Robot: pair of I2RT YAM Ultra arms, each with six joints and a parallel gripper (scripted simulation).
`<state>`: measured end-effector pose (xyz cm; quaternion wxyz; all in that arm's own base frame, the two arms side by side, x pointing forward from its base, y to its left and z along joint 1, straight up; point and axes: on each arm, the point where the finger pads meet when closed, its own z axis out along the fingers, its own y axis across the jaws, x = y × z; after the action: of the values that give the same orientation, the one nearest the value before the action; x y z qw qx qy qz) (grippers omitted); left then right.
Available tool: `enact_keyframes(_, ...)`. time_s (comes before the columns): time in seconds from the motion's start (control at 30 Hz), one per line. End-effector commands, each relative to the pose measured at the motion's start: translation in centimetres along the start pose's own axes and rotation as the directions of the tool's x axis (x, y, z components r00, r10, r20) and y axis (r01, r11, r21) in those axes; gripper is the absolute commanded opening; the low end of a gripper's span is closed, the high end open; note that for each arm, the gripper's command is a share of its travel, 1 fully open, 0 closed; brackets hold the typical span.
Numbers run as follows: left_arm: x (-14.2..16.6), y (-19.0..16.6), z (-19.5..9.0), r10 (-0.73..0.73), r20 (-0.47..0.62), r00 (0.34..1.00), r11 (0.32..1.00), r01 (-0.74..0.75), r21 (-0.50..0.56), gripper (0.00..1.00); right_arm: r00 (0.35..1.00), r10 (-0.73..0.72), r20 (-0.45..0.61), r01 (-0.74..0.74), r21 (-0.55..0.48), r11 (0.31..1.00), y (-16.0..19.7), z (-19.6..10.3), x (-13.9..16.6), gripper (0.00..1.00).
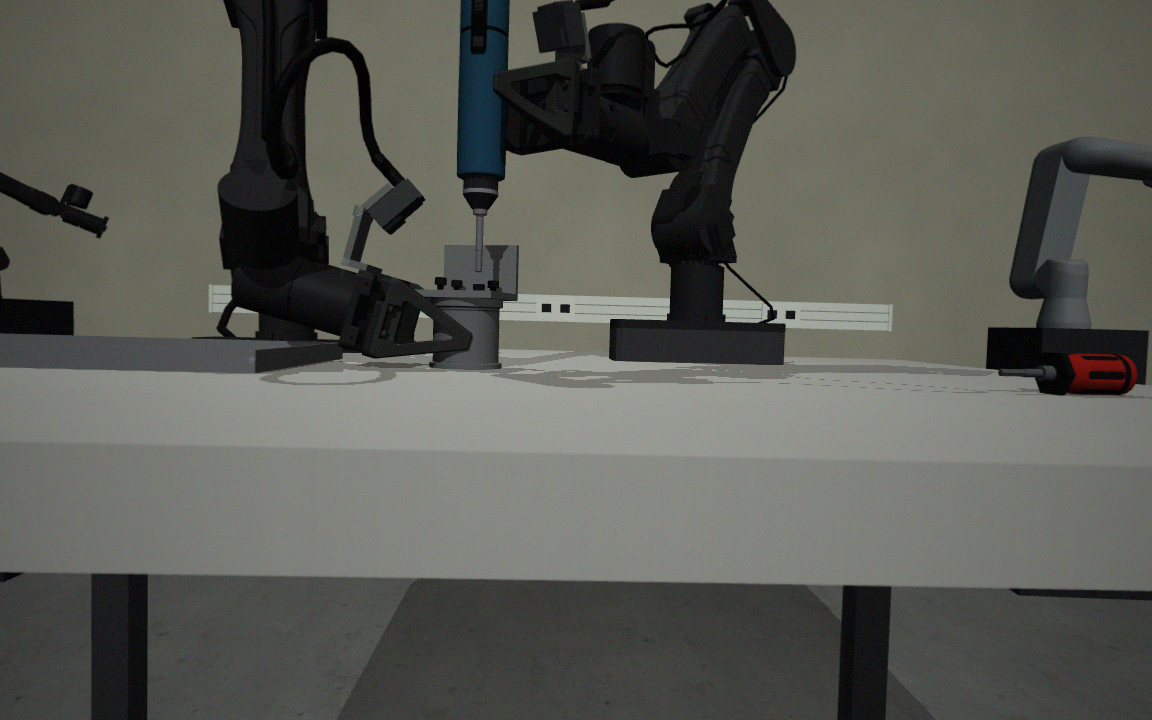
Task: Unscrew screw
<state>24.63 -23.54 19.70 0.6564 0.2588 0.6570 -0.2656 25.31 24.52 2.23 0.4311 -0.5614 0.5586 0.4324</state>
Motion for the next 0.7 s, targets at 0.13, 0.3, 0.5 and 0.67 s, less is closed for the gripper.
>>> enact_keyframes(0.13, -2.5, 0.2, -0.4, -0.005, 0.095, 0.995, 1.0, 0.005, -0.006, 0.42, 1.0, -0.01, 0.007, 0.01, -0.006, 1.0, 0.1, 0.1, -0.3, 0.59)
enact_keyframes(0.3, -2.5, 0.2, -0.4, -0.005, 0.095, 0.995, 1.0, 0.005, -0.006, 0.42, 1.0, -0.01, 0.007, 0.01, -0.006, 1.0, 0.1, 0.1, -0.3, 0.59)
enact_keyframes(0.5, -3.2, 0.1, -0.2, -0.005, 0.11, 0.994, 1.0, 0.005, -0.005, 0.42, 1.0, -0.01, 0.007, 0.01, -0.006, 1.0, 0.1, 0.1, -0.3, 0.59)
enact_keyframes(0.67, -3.4, 0.1, -0.1, -0.005, 0.114, 0.993, 1.0, 0.005, -0.005, 0.42, 1.0, -0.01, 0.007, 0.01, -0.006, 1.0, 0.1, 0.1, -0.3, 0.59)
